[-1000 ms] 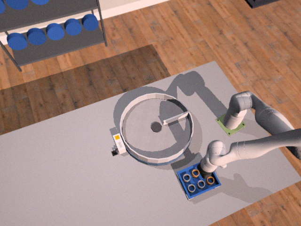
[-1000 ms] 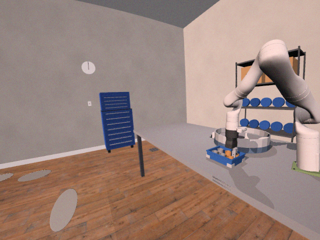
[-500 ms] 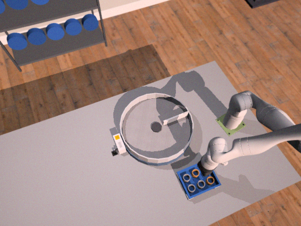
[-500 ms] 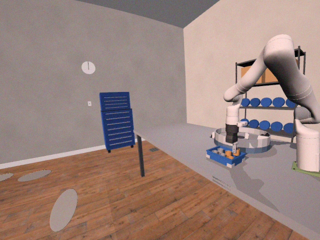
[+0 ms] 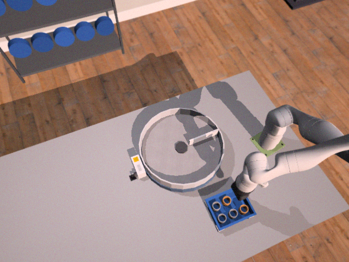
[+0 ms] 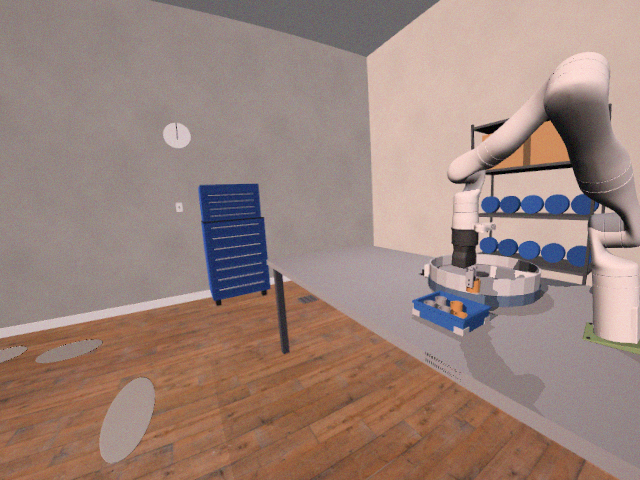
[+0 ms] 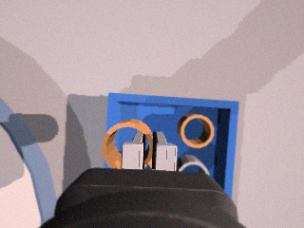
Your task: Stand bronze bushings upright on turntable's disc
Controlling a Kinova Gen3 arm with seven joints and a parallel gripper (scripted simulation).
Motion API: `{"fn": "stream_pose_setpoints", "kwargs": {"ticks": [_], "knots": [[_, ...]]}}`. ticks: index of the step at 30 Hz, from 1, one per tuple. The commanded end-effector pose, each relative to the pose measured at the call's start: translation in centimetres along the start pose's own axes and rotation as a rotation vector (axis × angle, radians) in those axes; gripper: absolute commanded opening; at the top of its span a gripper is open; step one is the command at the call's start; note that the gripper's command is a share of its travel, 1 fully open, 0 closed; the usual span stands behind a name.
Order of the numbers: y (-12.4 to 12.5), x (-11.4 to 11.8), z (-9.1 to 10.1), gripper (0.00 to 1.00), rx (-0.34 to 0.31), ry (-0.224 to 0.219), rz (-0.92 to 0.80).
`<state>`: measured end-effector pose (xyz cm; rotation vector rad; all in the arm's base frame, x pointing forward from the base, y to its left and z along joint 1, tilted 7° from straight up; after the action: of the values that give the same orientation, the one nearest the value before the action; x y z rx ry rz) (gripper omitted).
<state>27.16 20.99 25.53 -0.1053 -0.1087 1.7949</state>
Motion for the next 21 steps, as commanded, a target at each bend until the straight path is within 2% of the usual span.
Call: {"fn": "stream_pose_setpoints", "kwargs": {"ticks": [1, 8, 21], "knots": [[0.0, 0.5, 1.6, 0.00, -0.002, -0.011, 0.008], [0.0, 0.5, 3.2, 0.00, -0.002, -0.011, 0.008], [0.1, 0.4, 3.4, 0.00, -0.001, -0.011, 0.006]]}}
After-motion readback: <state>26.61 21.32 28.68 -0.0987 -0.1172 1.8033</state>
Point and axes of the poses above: the point where the finger pads meet when closed, its own z axis back along the fingers, its own x axis across the jaws, y = z × x, the point moved 9 cm from there along z, back along the fingers, and after that the axes turned 11 degrees about z, right-handed, at the moved point
